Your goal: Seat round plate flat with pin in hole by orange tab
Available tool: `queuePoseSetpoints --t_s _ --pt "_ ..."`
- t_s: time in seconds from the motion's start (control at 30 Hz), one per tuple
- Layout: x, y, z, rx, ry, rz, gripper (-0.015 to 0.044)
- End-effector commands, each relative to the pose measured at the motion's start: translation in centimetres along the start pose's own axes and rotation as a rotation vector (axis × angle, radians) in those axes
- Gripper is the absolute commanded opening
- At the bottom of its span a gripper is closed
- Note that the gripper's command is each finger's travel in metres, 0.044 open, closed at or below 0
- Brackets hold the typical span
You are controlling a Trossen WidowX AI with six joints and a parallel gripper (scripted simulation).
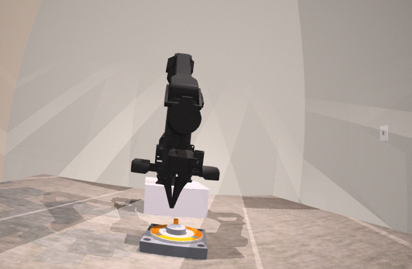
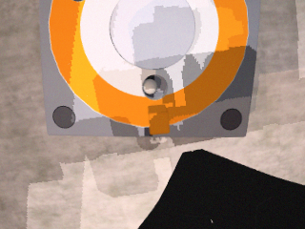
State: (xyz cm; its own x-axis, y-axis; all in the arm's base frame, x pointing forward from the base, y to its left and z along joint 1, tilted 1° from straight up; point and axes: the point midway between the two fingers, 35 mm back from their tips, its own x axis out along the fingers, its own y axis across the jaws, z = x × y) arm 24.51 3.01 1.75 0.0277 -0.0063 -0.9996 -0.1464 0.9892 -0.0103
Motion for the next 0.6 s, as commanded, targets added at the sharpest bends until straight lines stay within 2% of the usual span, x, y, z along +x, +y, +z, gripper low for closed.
queuePoseSetpoints --t_s 0.0,0.07,0.57 --pt "-1.70 -0.01 -0.02 0.002 -0.008 0.005 0.0000" --pt "-0.79 -0.04 0.04 0.001 -0.006 0.000 0.0000" --pt "-0.79 -0.04 0.04 0.001 -0.006 0.000 0.0000"
